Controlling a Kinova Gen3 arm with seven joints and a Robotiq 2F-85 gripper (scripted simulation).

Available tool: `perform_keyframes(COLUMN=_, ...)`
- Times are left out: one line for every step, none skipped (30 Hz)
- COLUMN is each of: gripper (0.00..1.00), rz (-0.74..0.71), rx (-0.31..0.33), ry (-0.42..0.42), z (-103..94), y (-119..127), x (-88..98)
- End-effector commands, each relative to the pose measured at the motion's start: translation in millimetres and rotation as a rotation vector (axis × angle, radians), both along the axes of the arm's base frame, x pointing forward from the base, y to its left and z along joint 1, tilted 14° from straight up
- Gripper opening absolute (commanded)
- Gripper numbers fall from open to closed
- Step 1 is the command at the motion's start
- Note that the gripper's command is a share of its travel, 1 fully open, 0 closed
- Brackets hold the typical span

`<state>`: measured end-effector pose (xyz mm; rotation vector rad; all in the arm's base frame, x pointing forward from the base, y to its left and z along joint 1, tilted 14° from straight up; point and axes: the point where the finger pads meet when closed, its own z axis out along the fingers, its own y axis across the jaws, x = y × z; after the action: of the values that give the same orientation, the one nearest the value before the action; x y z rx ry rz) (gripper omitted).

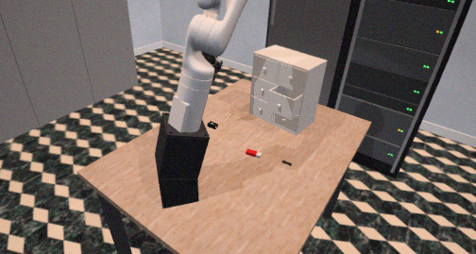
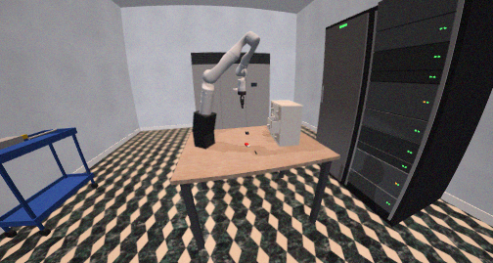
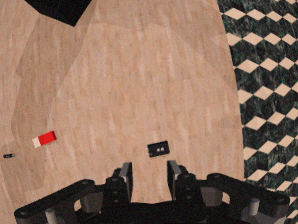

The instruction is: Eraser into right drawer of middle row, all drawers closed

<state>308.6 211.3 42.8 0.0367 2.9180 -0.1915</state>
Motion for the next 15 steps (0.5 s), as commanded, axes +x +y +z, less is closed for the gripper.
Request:
perform_keyframes(gripper=0.33, rz=-0.006, rx=0.0, ry=-0.002, z=-0.3, y=-1, x=1.5)
perform_keyframes(gripper=0.33, rz=-0.01, rx=0.0, ry=-0.004, z=-0.8, y=-2, x=2.4)
perform_keyframes(gripper=0.33, rz=-0.015, rx=0.0, ry=-0.005, z=-1.3, y=-4, x=3.4)
perform_keyframes(gripper=0.33, rz=-0.015, rx=0.0, ry=-0.005, z=-1.3, y=-4, x=3.4)
perform_keyframes(gripper=0.33, rz=-0.015, rx=0.0, ry=-0.005, z=-1.3, y=-4, x=3.4)
perform_keyframes(gripper=0.33, rz=-0.021, rx=0.0, ry=-0.007, z=-2.0, y=-5, x=4.7)
perform_keyframes(gripper=0.33, rz=-0.027, rx=0.0, ry=-0.009, z=-2.8, y=-7, x=6.1)
perform_keyframes(gripper=0.33, rz=-0.035, rx=0.0, ry=-0.011, z=-3.6, y=-9, x=7.8)
perform_keyframes(gripper=0.33, rz=-0.044, rx=0.0, ry=-0.014, z=-4.6, y=-11, x=9.6)
perform_keyframes(gripper=0.33, rz=-0.053, rx=0.0, ry=-0.017, z=-5.8, y=-14, x=11.7)
perform_keyframes(gripper=0.33, rz=-0.064, rx=0.0, ry=-0.02, z=-7.0, y=-16, x=13.9)
perform_keyframes(gripper=0.33, rz=-0.076, rx=0.0, ry=-0.024, z=-8.4, y=-20, x=16.3)
perform_keyframes(gripper=0.33, rz=-0.089, rx=0.0, ry=-0.028, z=-9.8, y=-23, x=18.9)
perform_keyframes(gripper=0.33, rz=-0.103, rx=0.001, ry=-0.032, z=-11.5, y=-27, x=21.6)
perform_keyframes(gripper=0.33, rz=-0.118, rx=0.001, ry=-0.036, z=-13.2, y=-30, x=24.5)
